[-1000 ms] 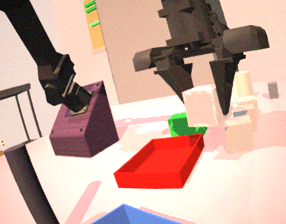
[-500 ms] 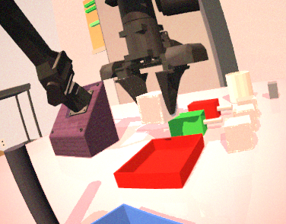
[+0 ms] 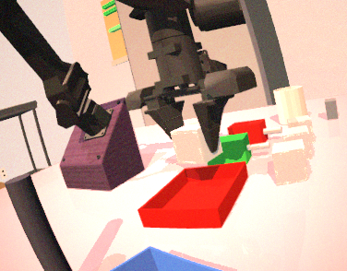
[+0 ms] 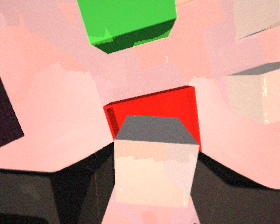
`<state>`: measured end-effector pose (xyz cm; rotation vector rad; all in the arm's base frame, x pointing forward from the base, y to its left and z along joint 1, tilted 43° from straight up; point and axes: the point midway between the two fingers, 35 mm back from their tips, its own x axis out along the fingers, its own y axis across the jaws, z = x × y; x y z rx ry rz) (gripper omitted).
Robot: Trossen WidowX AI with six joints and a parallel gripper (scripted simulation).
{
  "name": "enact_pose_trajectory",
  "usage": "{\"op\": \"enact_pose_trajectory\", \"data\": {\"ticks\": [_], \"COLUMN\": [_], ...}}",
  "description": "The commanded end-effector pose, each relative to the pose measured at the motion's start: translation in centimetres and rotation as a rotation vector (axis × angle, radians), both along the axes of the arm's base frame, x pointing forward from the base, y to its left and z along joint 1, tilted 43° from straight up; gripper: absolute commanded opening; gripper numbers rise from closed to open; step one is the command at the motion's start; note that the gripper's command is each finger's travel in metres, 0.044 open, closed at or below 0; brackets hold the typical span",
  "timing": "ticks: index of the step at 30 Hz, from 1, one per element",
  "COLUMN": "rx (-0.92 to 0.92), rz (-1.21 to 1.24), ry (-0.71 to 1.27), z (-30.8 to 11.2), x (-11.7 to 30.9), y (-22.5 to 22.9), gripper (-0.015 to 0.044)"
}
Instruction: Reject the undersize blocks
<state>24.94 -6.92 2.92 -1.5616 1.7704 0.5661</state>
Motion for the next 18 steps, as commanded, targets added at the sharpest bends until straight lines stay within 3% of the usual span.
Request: {"op": "enact_pose_trajectory", "data": {"ticks": [1,12,18], "rx": [-0.004,-0.006,-0.002], "rz": [0.017,0.017,0.0], "ry": [-0.005,-0.005,0.0], "z": [-0.2,-1.6,-1.5], "x": [0.2,0.1,-0.1], "y": [-0.1,-1.5,-1.4], "gripper": [0.0,0.0,0.0157]}}
